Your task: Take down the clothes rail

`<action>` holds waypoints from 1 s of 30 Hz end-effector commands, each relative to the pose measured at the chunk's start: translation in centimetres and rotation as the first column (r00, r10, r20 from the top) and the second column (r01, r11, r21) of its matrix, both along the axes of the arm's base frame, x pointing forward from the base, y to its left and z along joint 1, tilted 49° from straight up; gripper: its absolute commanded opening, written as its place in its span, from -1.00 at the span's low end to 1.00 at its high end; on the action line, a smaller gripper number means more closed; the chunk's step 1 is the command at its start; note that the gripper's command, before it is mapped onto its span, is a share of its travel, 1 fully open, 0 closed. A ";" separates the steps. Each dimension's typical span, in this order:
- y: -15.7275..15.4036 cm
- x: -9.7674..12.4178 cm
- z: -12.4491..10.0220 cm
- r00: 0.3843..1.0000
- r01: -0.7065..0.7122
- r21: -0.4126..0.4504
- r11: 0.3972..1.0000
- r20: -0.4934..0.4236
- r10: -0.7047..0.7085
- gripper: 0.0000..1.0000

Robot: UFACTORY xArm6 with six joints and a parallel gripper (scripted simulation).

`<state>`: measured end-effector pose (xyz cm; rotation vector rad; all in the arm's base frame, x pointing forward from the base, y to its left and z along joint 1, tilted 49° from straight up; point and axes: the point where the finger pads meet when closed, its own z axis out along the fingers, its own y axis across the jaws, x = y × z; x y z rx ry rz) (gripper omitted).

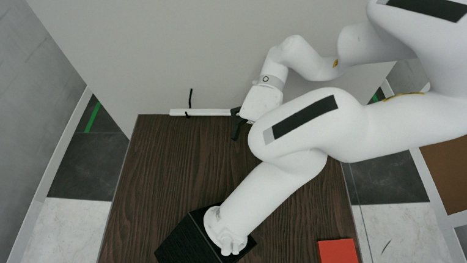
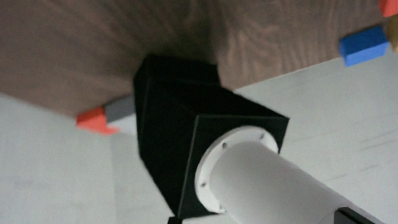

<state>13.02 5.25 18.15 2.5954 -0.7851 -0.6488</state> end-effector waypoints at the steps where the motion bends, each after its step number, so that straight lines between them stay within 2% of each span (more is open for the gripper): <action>1: -0.7 -0.4 -0.8 0.997 0.035 -0.138 0.990 0.067 -0.026 1.00; 4: -1.0 -0.5 -1.1 0.992 0.063 -0.211 0.975 0.122 -0.038 1.00; 6: -1.0 -0.5 -1.1 0.992 0.063 -0.211 0.975 0.122 -0.038 1.00; 11: -1.6 -0.4 -1.6 0.971 0.122 -0.317 0.941 0.236 -0.047 1.00; 17: -2.2 0.0 -2.4 0.920 0.210 -0.400 0.892 0.390 -0.042 1.00; 21: -2.4 0.2 -2.6 0.869 0.273 -0.425 0.863 0.493 -0.032 1.00; 23: -2.4 0.2 -2.6 0.869 0.273 -0.425 0.863 0.493 -0.032 1.00; 30: -2.4 1.5 -3.4 0.739 0.389 -0.407 0.827 0.674 -0.016 1.00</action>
